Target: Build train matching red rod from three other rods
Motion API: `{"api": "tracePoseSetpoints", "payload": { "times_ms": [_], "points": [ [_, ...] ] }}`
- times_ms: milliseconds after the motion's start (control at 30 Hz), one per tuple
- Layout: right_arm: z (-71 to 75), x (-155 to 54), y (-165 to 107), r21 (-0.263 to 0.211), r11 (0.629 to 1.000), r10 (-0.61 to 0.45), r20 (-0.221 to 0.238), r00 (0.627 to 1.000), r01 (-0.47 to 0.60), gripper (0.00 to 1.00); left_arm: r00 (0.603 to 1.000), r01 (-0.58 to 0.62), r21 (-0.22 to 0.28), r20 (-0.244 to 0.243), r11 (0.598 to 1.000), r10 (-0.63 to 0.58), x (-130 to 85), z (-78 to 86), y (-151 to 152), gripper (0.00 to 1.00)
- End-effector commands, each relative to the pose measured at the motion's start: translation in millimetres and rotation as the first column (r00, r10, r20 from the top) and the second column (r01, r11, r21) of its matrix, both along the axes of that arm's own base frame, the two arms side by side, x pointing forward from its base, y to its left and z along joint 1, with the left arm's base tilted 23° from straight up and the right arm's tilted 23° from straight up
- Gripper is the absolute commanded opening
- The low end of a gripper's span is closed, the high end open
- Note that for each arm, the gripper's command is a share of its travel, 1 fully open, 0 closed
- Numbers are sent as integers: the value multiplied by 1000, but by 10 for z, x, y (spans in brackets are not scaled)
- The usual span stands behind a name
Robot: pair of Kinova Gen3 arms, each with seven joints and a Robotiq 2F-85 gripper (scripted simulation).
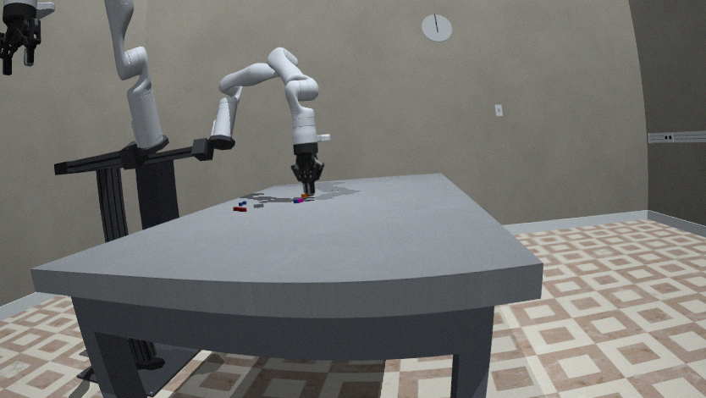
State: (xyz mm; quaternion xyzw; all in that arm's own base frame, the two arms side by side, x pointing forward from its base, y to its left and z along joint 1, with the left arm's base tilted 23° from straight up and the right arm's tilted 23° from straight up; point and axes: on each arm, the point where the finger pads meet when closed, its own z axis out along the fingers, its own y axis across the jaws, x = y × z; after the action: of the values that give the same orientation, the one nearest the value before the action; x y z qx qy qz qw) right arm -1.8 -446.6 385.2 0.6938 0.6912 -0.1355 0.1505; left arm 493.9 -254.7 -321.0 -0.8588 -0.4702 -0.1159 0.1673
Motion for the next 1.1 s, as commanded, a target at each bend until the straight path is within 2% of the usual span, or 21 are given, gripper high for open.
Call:
{"api": "tracePoseSetpoints", "payload": {
  "times_ms": [0,1067],
  "points": [
    [6,-1,-1,-1,1000,0,1,1000,0,1000,1000,1,-1,2,1000,-1,8,10,-11,175],
    [6,-1,-1,-1,1000,0,1,1000,0,1000,1000,1,-1,2,1000,-1,10,-40,11,175]
  ]
}}
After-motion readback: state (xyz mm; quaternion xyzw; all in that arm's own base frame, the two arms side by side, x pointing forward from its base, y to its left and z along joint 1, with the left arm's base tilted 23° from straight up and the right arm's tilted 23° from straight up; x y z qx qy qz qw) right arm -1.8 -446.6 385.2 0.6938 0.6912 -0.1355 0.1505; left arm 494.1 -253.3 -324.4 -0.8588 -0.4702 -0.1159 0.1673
